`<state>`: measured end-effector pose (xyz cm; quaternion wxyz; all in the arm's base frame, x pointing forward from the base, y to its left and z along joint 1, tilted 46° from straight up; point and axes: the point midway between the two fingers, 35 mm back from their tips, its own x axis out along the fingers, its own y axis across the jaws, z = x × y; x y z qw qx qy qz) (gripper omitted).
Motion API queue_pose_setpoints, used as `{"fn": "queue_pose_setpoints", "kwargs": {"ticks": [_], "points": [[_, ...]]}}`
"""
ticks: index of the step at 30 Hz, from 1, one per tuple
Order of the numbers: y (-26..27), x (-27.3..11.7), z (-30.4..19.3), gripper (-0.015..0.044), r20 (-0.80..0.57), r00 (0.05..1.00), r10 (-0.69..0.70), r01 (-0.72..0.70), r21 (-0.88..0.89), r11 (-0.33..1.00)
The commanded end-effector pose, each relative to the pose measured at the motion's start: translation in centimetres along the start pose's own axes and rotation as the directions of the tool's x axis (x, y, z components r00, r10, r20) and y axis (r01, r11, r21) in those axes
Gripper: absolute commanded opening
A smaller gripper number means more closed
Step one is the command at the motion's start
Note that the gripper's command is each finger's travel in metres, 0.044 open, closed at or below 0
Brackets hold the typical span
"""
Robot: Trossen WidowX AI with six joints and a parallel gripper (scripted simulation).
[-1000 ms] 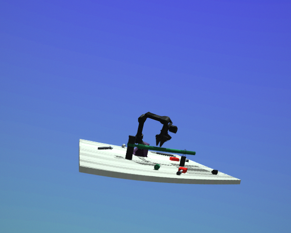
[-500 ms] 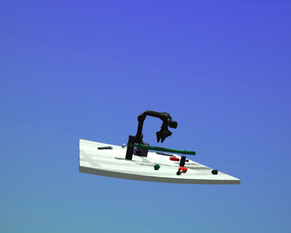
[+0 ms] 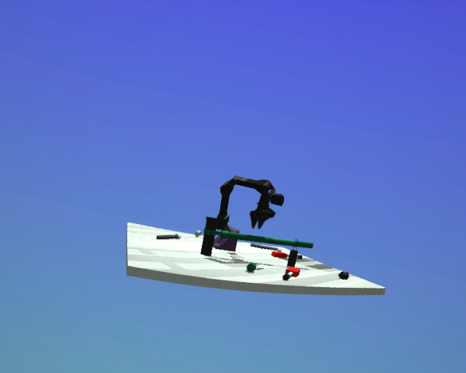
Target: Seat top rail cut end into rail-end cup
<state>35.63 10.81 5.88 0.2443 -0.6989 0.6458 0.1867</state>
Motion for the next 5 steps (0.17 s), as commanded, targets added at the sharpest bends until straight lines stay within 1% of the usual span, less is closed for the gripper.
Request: {"fn": "queue_pose_setpoints", "kwargs": {"ticks": [1,5], "points": [[0.04,-0.03,-0.02,0.044,0.002,1.0,0.003,-0.003,-0.007,1.0],[0.04,-0.03,-0.02,0.044,0.002,1.0,0.003,-0.003,-0.007,1.0]]}}
